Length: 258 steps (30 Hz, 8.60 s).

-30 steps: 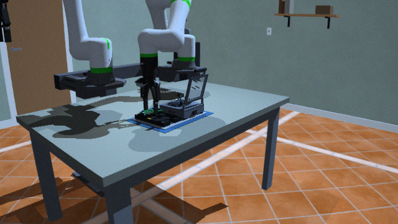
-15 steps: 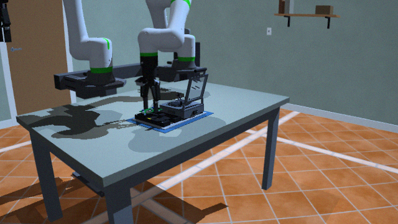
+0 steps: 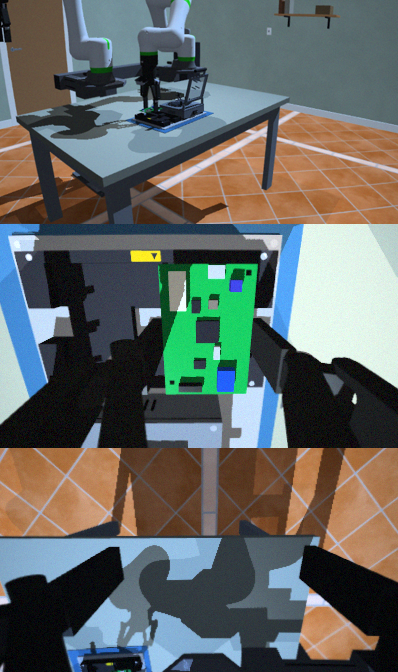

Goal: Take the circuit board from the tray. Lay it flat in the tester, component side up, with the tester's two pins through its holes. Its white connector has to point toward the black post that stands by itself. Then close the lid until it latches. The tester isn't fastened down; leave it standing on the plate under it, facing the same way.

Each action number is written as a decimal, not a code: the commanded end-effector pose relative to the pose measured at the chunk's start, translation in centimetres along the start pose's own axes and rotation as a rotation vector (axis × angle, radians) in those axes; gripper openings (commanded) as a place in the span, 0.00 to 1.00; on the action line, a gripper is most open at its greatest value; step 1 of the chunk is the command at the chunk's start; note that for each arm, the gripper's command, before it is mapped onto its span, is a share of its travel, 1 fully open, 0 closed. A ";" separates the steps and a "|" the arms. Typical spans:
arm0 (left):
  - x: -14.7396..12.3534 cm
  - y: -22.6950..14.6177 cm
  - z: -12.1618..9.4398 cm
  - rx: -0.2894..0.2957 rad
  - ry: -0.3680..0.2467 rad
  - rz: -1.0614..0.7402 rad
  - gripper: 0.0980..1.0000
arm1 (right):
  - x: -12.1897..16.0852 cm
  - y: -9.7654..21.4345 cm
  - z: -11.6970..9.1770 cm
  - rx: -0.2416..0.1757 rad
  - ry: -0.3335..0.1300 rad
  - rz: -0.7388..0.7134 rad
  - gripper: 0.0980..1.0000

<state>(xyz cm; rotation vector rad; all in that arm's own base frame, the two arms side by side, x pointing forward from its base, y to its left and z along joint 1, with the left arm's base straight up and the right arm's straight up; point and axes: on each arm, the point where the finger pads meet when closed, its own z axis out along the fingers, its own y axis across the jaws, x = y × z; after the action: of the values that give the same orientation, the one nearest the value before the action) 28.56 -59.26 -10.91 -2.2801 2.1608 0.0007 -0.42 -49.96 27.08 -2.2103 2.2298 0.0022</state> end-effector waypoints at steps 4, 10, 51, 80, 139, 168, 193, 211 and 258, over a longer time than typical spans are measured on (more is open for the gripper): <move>0.1 0.0 -1.3 0.001 0.003 0.000 0.46 | 0.0 0.0 -0.1 0.000 0.002 0.000 1.00; 0.1 0.0 -2.4 0.001 0.003 0.000 0.46 | 0.0 0.0 -0.1 0.000 0.002 0.000 1.00; 0.1 0.0 -6.7 0.001 0.003 0.000 0.46 | 0.0 0.0 -0.1 0.000 0.002 0.000 1.00; 0.1 0.0 -6.7 0.001 0.003 0.001 0.46 | 0.0 0.0 -0.1 0.000 0.002 0.000 1.00; 0.1 0.0 -6.7 0.001 0.002 0.400 0.46 | 0.0 0.0 -0.1 0.000 0.002 0.000 1.00; 0.1 0.0 -6.7 0.002 0.002 0.915 0.46 | 0.0 0.0 -0.1 0.000 0.002 0.000 1.00; 0.1 0.0 -6.7 0.003 0.001 1.477 0.46 | 0.0 0.0 -0.1 0.000 0.002 0.000 1.00; 0.1 0.0 -6.7 0.003 0.001 1.875 0.46 | 0.0 0.0 -0.1 0.000 0.002 0.000 1.00; 0.1 0.0 -6.7 0.004 -0.001 2.805 0.46 | 0.0 0.0 -0.1 0.000 0.002 0.000 1.00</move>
<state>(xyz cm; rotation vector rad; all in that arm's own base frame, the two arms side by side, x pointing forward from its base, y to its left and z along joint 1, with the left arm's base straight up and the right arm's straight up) 28.56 -59.26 -4.34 1.6686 2.6612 0.0043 -0.42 -49.96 27.08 -2.2103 2.2298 0.0022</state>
